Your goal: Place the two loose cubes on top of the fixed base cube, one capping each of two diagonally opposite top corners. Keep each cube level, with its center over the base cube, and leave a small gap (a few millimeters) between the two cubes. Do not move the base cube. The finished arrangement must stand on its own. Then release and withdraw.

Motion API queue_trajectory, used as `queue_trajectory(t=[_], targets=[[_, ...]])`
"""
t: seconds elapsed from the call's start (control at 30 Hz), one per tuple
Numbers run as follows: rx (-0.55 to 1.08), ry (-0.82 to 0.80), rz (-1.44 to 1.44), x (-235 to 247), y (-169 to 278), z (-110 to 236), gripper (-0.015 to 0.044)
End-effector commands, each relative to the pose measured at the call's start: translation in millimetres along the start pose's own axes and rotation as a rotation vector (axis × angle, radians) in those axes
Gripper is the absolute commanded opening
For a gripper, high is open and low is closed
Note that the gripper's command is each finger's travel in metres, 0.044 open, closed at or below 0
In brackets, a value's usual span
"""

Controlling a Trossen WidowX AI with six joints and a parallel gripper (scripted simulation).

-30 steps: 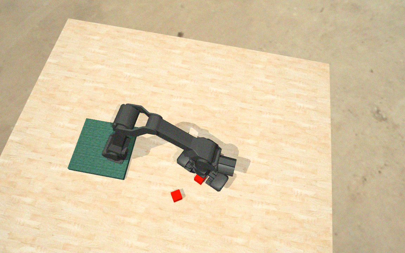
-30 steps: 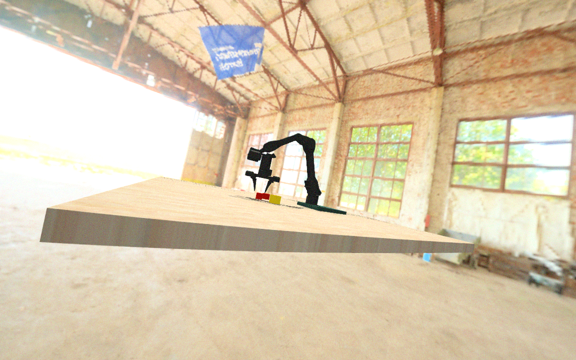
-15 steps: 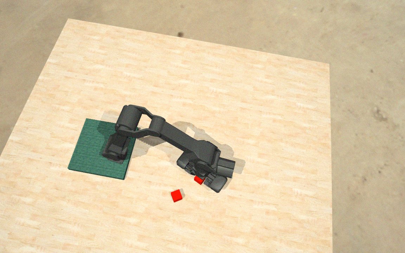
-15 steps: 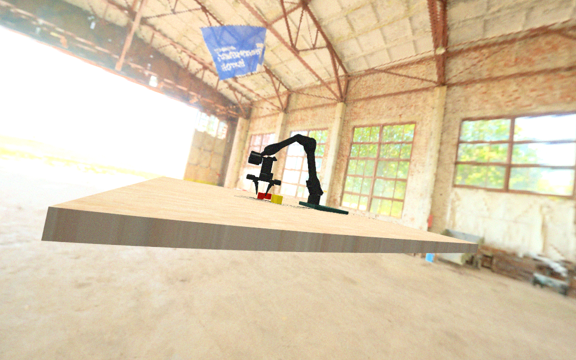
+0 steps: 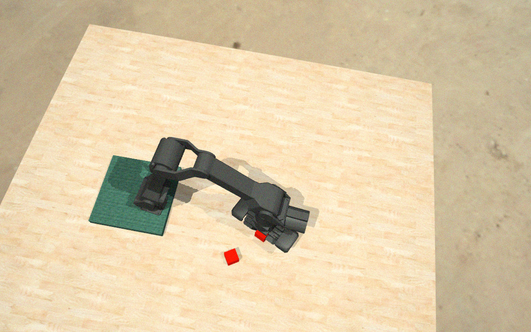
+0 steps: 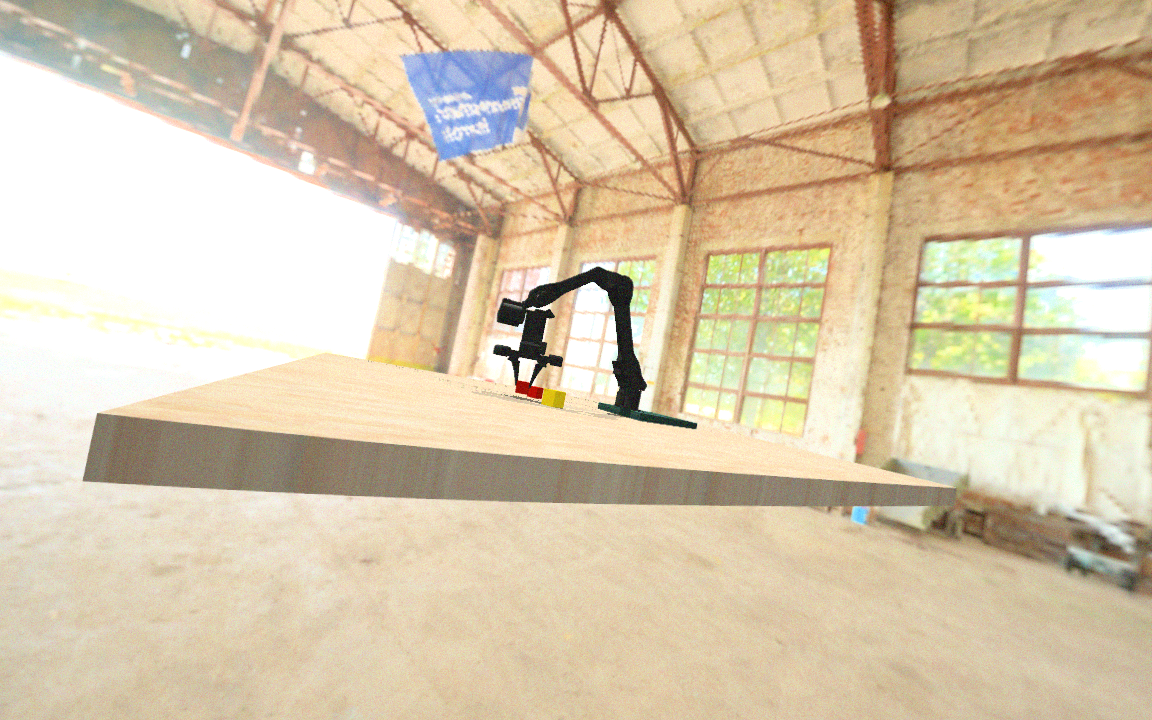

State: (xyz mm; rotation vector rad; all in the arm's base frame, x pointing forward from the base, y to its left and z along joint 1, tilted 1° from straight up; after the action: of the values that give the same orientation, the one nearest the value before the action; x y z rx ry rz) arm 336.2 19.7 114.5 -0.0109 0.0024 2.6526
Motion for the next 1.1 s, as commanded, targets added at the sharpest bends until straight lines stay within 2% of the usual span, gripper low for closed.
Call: queue_trajectory(t=[0.0, 0.83, 1.07], targets=[[0.000, 0.003, -0.004, -2, -1, 11, 0.0105], [0.001, 0.005, 0.003, 0, -1, 90, 0.0105], [0.001, 0.005, -0.014, 3, -1, 97, 0.0105]])
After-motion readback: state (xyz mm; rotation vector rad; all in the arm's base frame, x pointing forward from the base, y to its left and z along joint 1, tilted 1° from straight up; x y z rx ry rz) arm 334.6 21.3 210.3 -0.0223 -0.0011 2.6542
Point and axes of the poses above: the point midway between the two fingers, 35 mm back from their tips, its own z axis back along the fingers, its own x axis across the jaws, y = z × x, the point moved 7 cm from there along z, back along the fingers, and after that the axes turned 11 degrees about -z, right-handed, at the moved point
